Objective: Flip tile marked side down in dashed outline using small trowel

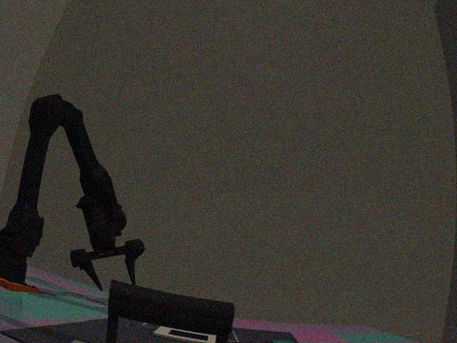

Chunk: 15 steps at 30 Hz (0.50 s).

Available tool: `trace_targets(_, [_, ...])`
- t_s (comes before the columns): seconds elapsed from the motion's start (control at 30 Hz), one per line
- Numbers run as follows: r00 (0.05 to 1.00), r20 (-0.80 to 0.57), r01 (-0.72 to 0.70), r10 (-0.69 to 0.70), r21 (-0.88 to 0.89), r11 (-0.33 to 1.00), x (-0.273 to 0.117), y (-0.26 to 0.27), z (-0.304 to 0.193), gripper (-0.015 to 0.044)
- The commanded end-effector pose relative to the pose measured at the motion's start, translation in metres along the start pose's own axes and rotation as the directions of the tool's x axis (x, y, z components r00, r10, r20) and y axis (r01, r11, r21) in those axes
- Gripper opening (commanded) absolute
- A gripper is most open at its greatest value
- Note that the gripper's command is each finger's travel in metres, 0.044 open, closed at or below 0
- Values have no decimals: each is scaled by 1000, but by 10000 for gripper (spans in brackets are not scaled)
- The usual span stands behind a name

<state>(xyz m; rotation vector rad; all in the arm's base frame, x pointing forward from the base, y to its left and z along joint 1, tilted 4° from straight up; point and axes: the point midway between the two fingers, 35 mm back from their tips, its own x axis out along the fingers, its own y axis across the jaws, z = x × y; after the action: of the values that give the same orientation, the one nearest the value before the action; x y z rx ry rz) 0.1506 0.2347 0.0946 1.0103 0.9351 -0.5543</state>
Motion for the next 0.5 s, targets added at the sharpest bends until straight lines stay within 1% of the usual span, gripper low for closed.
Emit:
trace_targets(0.0, [1000, 0, 0, 0, 0, 1000, 0, 0, 0, 374])
trace_targets(0.33, [1000, 0, 0, 0, 0, 1000, 0, 0, 0, 111])
trace_targets(0.37, [1000, 0, 0, 0, 0, 1000, 0, 0, 0, 100])
trace_targets(0.47, [1000, 0, 0, 0, 0, 1000, 0, 0, 0, 100])
